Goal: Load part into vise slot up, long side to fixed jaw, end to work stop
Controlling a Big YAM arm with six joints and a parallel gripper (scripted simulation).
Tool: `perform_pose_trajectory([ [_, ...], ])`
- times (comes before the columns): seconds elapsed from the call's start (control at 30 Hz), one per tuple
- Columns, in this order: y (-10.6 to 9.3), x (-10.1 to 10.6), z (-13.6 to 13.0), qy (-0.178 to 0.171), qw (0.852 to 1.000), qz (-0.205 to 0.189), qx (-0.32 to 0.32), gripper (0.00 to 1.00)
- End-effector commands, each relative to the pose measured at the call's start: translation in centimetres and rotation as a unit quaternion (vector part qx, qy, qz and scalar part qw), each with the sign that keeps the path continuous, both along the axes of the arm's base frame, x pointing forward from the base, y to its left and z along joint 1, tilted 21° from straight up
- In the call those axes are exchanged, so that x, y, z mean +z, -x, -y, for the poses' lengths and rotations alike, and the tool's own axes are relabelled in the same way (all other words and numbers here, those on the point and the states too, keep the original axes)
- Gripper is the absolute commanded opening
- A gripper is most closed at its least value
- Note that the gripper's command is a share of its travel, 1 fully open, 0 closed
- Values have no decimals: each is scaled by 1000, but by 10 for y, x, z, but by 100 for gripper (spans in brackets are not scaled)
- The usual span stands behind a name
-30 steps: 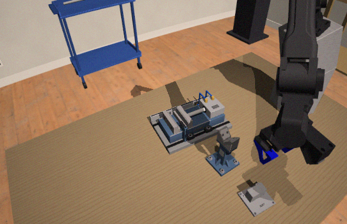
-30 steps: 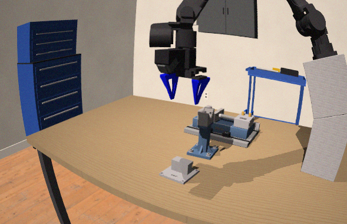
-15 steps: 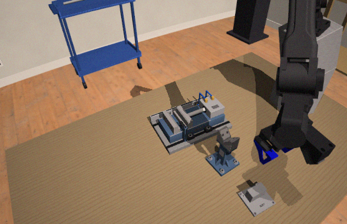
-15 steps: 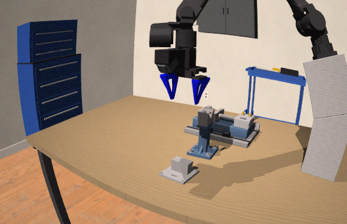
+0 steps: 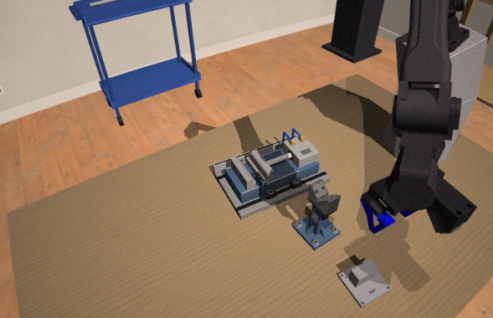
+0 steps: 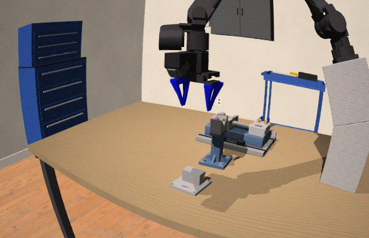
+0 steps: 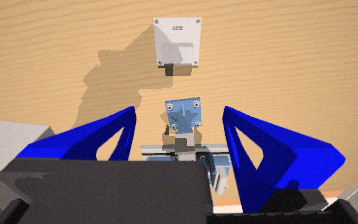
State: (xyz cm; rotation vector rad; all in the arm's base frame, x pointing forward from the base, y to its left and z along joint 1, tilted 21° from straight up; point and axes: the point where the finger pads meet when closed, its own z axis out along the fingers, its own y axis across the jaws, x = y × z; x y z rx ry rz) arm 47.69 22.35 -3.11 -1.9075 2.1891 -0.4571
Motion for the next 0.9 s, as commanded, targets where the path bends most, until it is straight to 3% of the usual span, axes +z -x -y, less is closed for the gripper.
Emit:
perform_pose_trajectory([
  [0.0, 7, -3, -5, 7, 1000, -5, 13, 81],
  [0.2, 4, -11, -3, 6, 1000, -4, 11, 81],
  [0.23, -2, 10, -5, -5, 1000, 14, 9, 81],
  [0.37, -7, -8, -3, 1, 1000, 4, 7, 81],
  [0.8, -22, -7, -3, -7, 1000, 17, 2, 81],
  [0.87, -22, -17, 0, -4, 1000, 10, 2, 81],
])
